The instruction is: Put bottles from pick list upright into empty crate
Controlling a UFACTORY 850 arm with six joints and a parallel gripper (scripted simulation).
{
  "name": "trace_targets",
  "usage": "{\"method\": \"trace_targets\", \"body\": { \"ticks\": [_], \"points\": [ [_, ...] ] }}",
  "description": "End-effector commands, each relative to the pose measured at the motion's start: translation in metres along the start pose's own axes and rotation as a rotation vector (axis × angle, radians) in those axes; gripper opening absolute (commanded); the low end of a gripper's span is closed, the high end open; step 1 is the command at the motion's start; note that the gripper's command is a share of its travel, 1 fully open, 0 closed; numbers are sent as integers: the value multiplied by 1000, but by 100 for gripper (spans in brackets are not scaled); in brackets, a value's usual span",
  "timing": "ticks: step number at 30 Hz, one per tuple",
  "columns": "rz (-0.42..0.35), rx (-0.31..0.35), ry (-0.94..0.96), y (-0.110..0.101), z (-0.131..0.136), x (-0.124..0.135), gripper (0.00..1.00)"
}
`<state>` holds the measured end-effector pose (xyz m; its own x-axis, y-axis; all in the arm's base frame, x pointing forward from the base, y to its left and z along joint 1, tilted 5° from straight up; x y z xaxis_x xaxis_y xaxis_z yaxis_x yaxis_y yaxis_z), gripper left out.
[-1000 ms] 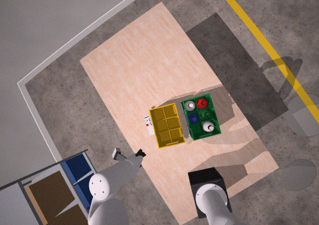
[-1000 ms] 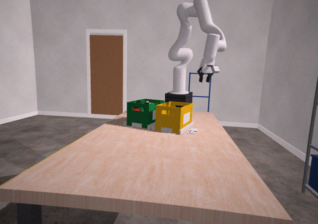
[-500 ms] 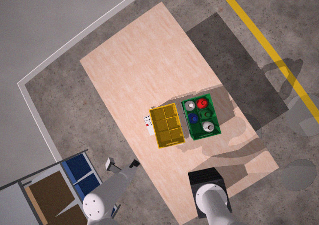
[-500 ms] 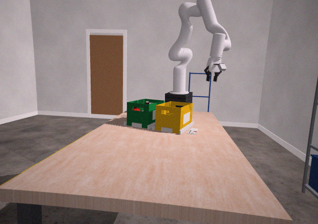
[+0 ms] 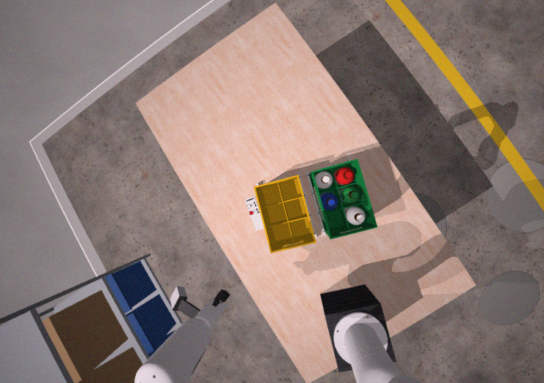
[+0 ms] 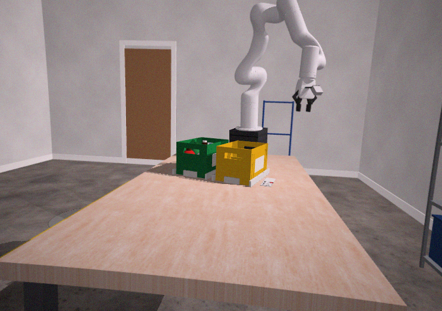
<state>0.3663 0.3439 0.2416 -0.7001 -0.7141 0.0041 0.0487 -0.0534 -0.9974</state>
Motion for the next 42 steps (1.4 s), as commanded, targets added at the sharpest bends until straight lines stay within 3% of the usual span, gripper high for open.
{"method": "trace_targets", "body": {
  "ticks": [1, 3, 10, 32, 42],
  "points": [
    [8, 3, 4, -3, -15, -3, 65],
    [48, -5, 27, -5, -25, -1, 65],
    [48, -5, 27, -8, -46, -3, 65],
    [48, -5, 27, -8, -46, -3, 65],
    [47, -11, 294, 3, -9, -12, 65]
  ]
}}
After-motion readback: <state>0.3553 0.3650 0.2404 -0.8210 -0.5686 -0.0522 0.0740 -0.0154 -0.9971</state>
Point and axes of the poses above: the point where the finger pads meet when closed, its own y axis out along the fingers, its own z axis across the jaws, x = y × z, the point moved 6 cm from there along -y, back along the fingers, and after that the axes turned 11 degrees about -y, right-handed, at the moved point
